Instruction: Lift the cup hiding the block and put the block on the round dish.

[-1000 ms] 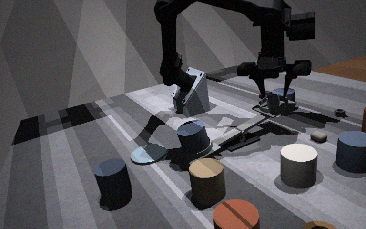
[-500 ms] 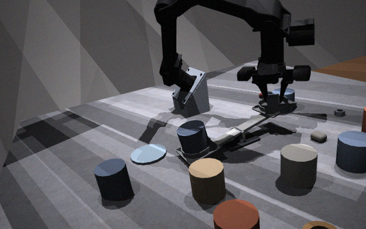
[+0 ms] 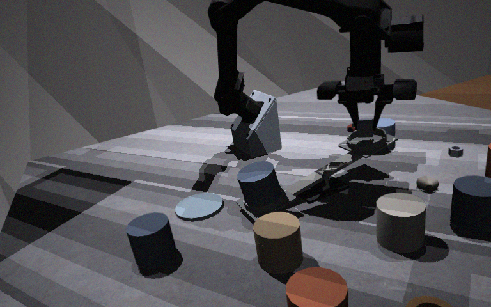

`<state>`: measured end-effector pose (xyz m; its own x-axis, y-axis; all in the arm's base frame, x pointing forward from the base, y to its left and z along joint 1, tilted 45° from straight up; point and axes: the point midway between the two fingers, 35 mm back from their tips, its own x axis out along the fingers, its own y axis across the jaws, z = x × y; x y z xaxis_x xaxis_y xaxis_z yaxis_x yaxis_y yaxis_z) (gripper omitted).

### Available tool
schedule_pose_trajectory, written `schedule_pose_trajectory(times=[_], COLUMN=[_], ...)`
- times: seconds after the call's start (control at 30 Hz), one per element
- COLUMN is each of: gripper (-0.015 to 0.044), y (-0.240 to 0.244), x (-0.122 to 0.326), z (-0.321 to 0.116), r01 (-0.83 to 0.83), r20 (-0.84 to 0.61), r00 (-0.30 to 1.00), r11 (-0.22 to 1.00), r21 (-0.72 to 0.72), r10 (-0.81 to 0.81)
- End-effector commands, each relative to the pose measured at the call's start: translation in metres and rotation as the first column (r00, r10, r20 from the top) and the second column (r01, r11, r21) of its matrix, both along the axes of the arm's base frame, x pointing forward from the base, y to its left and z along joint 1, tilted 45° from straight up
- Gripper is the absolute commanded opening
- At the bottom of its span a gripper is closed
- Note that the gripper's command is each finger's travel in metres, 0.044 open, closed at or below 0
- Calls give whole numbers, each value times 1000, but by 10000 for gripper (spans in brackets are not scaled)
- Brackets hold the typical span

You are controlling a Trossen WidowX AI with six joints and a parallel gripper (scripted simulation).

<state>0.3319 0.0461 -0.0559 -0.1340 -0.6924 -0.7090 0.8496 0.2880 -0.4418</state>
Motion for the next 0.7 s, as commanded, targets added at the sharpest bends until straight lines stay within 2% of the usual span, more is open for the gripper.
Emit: schedule_pose_trajectory(times=[0.0,0.37,0.67], gripper=[0,0,0], y=[19,54,29], x=[6,8,14], z=[15,52,70], r01=[-5,-4,-13], r20=[15,13,9], r00=[1000,1000,1000], r11=[1000,1000,999], r21=[11,11,40], r10=[4,4,12])
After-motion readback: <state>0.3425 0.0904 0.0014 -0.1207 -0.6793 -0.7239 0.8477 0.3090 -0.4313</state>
